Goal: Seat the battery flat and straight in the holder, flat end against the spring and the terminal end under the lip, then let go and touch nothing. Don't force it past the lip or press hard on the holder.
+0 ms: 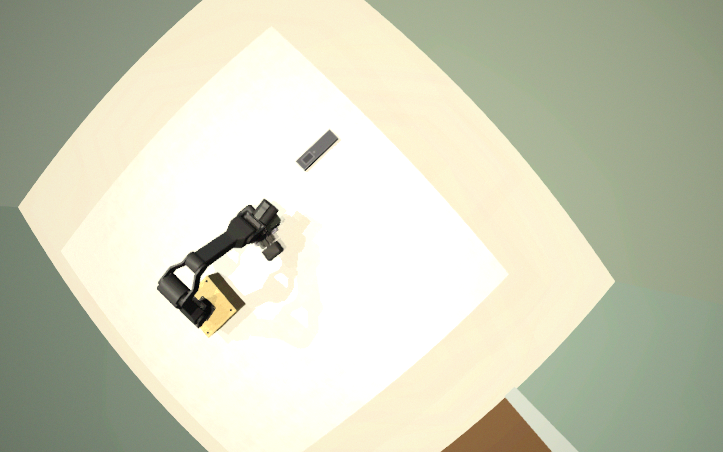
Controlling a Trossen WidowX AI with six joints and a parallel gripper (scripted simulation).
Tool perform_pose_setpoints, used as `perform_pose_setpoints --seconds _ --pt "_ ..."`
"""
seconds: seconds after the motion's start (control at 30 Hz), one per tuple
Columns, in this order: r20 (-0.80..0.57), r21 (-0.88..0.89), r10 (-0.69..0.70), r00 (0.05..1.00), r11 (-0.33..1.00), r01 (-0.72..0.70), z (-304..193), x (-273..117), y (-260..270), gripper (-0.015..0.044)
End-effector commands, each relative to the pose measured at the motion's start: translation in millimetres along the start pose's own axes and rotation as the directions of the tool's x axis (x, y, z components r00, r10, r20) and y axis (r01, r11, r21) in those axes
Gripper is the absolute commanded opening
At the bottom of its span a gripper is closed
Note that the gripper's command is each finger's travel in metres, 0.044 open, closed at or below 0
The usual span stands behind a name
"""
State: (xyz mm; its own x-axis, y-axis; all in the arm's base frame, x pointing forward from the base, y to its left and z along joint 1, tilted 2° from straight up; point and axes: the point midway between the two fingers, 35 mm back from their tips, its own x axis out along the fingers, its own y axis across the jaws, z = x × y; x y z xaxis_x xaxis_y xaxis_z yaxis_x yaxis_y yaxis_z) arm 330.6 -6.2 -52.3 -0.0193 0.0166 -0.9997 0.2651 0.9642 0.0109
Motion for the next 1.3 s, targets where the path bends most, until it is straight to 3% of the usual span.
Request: perform_pose_setpoints --seconds 0.0,0.07,0.2,0.7,1.03,1.27 --pt "0.010 -0.001 0.000 1.000 1.000 0.000 3.6 -0.6 0.1 0.0085" --pt "0.010 -0.001 0.000 1.000 1.000 0.000 3.6 -0.6 0.1 0.0085" --pt "0.010 -0.001 0.000 1.000 1.000 0.000 3.6 -0.6 0.1 0.0187" --pt "0.005 0.001 0.002 1.000 1.000 -0.002 1.4 -14.9 -0.4 0.0187" --pt "0.005 0.001 0.001 1.000 1.000 -0.001 -2.3 -90.5 -3.0 0.0440" --pt "0.005 0.001 0.001 1.000 1.000 -0.001 -4.2 -90.4 -3.5 0.0440"
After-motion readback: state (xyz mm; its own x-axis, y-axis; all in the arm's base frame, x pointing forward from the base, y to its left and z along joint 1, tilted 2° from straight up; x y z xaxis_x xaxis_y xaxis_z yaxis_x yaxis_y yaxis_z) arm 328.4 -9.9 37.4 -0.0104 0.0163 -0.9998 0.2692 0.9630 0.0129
